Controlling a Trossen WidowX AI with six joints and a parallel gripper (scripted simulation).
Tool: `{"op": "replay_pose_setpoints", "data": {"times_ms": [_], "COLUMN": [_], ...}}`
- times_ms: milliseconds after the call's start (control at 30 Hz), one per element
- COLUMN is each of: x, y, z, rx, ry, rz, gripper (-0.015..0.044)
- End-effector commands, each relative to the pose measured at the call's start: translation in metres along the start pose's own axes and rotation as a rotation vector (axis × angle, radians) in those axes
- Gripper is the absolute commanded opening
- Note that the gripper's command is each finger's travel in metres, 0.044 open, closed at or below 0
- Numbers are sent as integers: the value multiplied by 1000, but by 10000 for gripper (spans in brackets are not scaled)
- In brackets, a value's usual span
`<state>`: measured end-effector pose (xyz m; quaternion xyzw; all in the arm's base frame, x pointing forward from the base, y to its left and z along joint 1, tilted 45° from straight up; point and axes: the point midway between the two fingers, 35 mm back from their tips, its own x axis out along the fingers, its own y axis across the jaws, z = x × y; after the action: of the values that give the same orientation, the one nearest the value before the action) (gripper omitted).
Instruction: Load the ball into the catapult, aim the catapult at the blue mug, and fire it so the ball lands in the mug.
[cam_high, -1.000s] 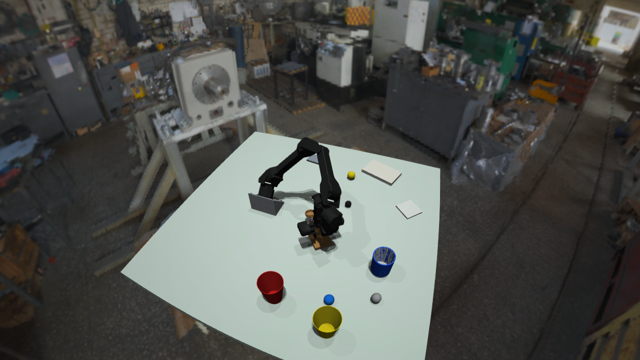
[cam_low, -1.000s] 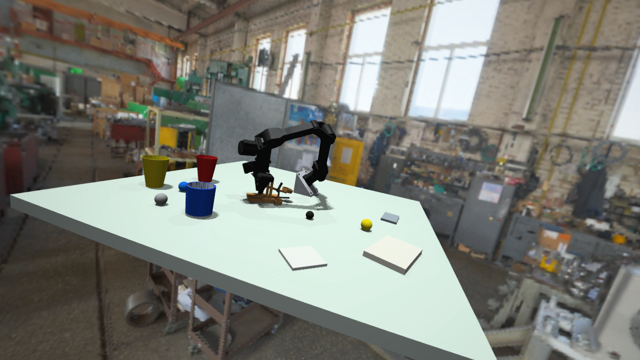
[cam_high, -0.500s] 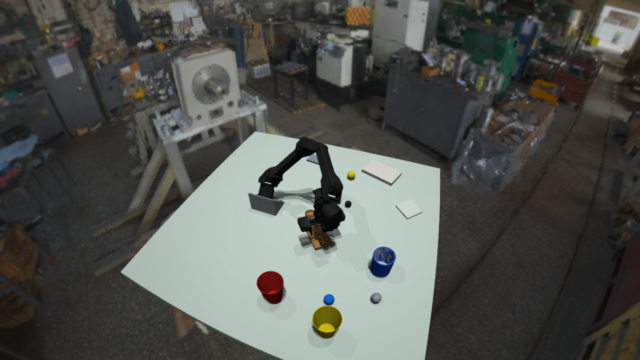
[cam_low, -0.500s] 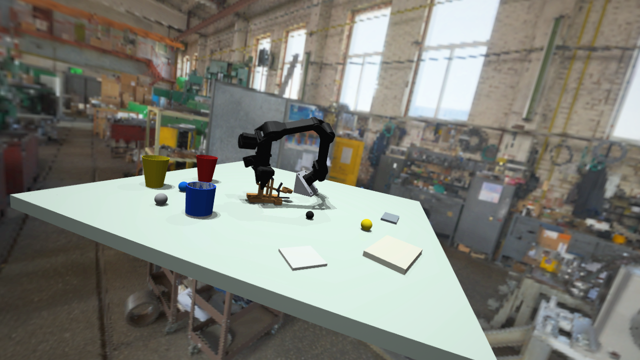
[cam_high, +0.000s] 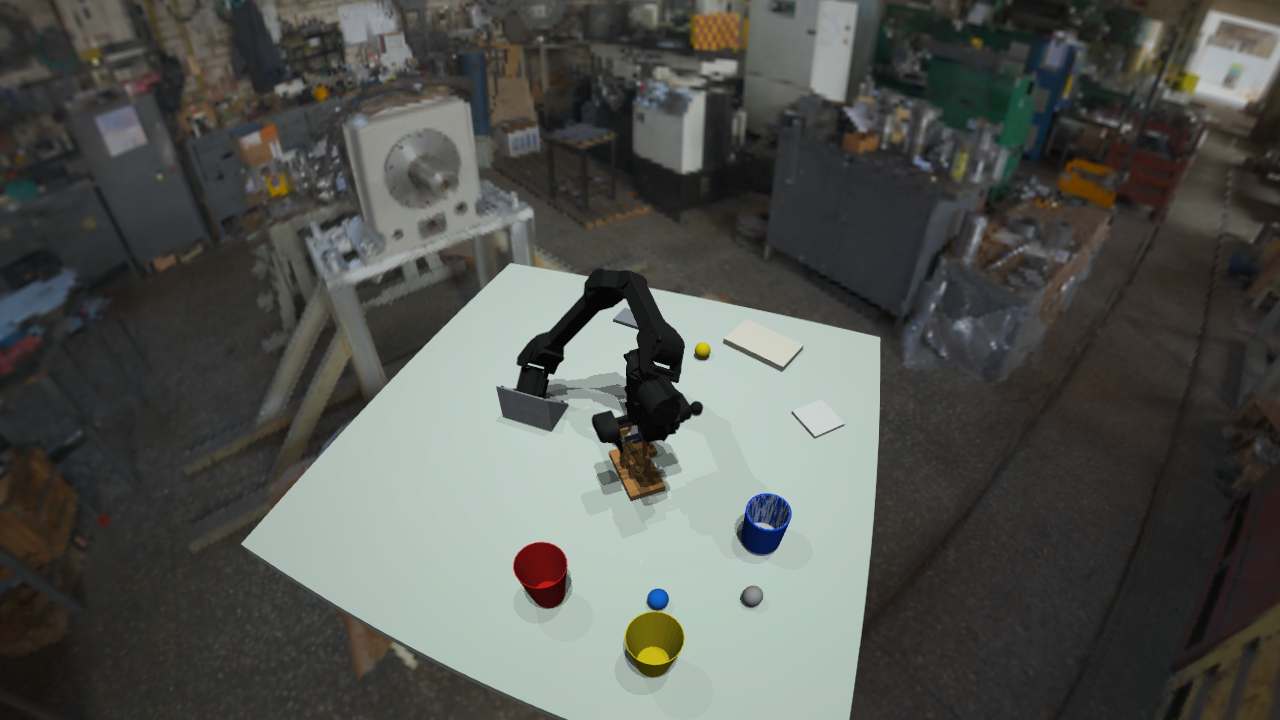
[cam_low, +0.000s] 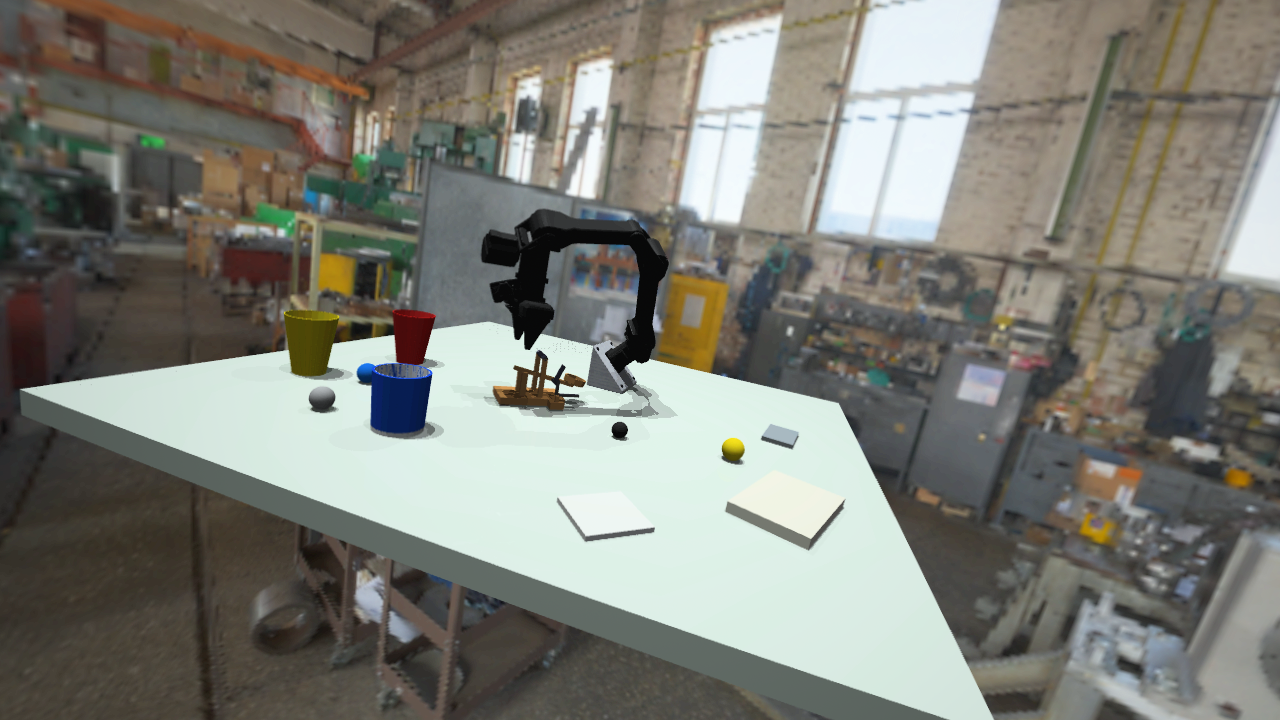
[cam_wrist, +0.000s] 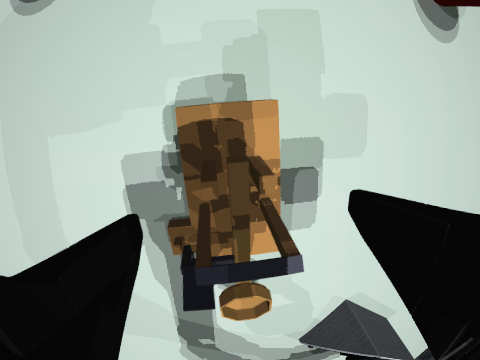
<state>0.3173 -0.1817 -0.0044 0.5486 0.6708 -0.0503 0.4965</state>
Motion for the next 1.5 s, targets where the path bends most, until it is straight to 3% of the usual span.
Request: {"op": "replay_pose_setpoints", "data": {"times_ms": [0,100,1433,1467], "x": [23,40,93,90], "y": [0,-1,0,-1], "z": [-2,-3,-4,-3], "rx": [-2,-2,-3,-9], "ry": [8,8,10,5], "rz": [-4,-3,-1,-5], "gripper": [440,440,440,414]}}
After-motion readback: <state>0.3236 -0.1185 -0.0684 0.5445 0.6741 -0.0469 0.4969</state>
